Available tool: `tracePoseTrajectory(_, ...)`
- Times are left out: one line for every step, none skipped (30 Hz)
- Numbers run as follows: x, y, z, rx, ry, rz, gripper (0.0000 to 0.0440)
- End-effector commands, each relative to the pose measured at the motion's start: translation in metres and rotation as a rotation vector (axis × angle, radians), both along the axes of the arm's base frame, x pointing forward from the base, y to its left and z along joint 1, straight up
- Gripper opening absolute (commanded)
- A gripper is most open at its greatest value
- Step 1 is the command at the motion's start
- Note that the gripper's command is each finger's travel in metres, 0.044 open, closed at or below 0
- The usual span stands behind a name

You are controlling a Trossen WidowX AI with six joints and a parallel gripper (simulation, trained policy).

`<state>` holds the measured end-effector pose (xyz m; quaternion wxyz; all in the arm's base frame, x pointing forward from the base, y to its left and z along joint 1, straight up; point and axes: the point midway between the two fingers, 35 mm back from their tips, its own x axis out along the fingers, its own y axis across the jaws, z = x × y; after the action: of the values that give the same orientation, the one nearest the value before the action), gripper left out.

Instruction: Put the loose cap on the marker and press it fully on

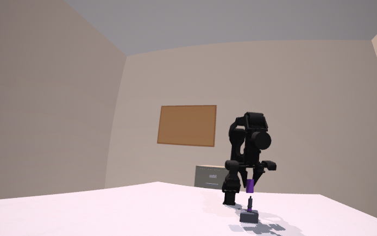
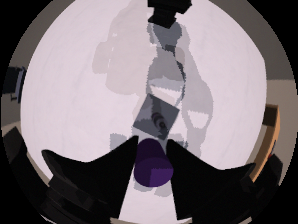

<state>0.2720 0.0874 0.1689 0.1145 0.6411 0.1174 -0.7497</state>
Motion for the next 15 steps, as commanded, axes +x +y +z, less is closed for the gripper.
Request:
tracePoseTrajectory(-0.007, 0.001, 0.002, 0.006, -0.001, 0.007, 0.0000)
tracePoseTrajectory(-0.009, 0.001, 0.002, 0.006, 0.000, 0.009, 0.0000)
tracePoseTrajectory(-0.010, 0.002, 0.001, 0.006, 0.001, 0.012, 0.0000)
tracePoseTrajectory(-0.011, 0.002, 0.001, 0.006, 0.001, 0.014, 0.0000)
tracePoseTrajectory(-0.012, 0.002, 0.001, 0.006, 0.001, 0.017, 0.0000)
tracePoseTrajectory(-0.013, 0.003, 0.000, 0.007, 0.001, 0.019, 0.0000)
tracePoseTrajectory(-0.014, 0.003, 0.000, 0.007, 0.001, 0.021, 0.0000)
tracePoseTrajectory(-0.015, 0.003, -0.001, 0.007, 0.001, 0.023, 0.0000)
tracePoseTrajectory(-0.016, 0.004, -0.002, 0.007, 0.001, 0.025, 0.0000)
tracePoseTrajectory(-0.017, 0.004, -0.002, 0.007, 0.000, 0.027, 0.0000)
tracePoseTrajectory(-0.018, 0.004, -0.003, 0.007, 0.000, 0.028, 0.0000)
tracePoseTrajectory(-0.019, 0.004, -0.004, 0.007, 0.000, 0.030, 0.0000)
tracePoseTrajectory(-0.019, 0.004, -0.004, 0.008, -0.001, 0.031, 0.0000)
tracePoseTrajectory(-0.020, 0.005, -0.005, 0.008, -0.002, 0.033, 0.0000)
tracePoseTrajectory(-0.021, 0.005, -0.006, 0.008, -0.002, 0.034, 0.0000)
